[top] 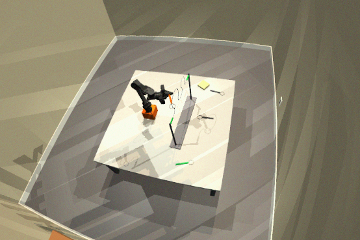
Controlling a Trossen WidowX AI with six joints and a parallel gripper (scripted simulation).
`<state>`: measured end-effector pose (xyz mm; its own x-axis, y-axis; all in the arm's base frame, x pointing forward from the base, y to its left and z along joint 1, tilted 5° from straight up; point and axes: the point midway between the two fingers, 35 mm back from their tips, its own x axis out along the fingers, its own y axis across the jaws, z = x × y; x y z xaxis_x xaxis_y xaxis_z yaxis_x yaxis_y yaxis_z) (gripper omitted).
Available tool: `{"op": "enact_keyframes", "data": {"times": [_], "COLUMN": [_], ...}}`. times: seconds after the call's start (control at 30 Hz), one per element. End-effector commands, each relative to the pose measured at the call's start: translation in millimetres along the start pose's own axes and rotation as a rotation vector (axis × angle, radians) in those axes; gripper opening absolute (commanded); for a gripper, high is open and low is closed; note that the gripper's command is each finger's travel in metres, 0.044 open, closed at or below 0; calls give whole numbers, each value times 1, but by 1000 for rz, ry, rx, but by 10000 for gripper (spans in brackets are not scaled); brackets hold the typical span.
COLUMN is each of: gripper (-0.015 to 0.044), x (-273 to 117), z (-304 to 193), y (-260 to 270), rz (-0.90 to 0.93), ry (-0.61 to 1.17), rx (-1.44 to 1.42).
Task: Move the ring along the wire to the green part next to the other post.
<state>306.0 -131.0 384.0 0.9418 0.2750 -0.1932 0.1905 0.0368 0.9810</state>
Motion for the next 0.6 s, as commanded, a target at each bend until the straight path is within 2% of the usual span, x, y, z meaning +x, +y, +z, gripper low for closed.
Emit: {"op": "enact_keyframes", "data": {"times": [0.0,0.57], "gripper": [-150,-150], "x": [-1,0], "z": [0,0], "y": [2,-2], "rz": [-11,-68], "ry": [-7,-21], "rx": [-38,-135]}}
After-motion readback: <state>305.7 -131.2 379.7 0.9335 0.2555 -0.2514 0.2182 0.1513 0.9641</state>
